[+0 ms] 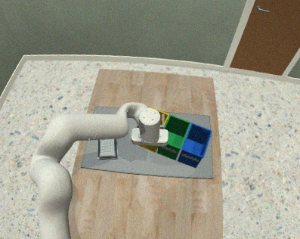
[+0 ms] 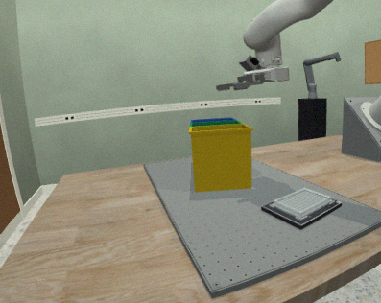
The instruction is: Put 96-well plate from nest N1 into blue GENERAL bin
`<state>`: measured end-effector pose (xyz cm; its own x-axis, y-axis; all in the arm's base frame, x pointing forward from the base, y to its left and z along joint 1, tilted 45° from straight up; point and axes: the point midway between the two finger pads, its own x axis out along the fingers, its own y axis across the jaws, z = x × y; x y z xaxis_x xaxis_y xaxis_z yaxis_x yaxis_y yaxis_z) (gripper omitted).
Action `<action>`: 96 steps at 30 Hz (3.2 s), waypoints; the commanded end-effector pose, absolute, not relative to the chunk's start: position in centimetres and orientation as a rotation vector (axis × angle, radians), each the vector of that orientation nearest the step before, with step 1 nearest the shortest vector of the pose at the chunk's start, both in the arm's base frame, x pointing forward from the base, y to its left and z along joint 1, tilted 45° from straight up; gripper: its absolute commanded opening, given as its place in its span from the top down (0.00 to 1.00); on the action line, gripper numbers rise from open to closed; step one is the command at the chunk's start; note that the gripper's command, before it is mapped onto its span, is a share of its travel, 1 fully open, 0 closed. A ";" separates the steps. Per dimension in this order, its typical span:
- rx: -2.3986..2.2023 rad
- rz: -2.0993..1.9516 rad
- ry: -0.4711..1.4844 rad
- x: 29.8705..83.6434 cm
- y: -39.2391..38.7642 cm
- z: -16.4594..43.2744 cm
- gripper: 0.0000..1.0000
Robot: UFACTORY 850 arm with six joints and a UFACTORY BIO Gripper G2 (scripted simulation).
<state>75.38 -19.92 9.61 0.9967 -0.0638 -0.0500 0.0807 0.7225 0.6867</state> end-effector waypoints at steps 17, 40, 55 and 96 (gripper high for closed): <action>0.789 -0.109 -0.033 68.8 -18.5 9.0 0.63; 0.786 0.004 -0.099 66.9 -16.3 9.9 0.63; 0.785 0.039 -0.114 68.6 -11.0 13.2 0.63; 0.785 0.039 -0.114 73.4 3.7 22.6 0.63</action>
<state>72.79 2.38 21.59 0.9931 -0.0059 0.1169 -0.0787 0.7061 0.7038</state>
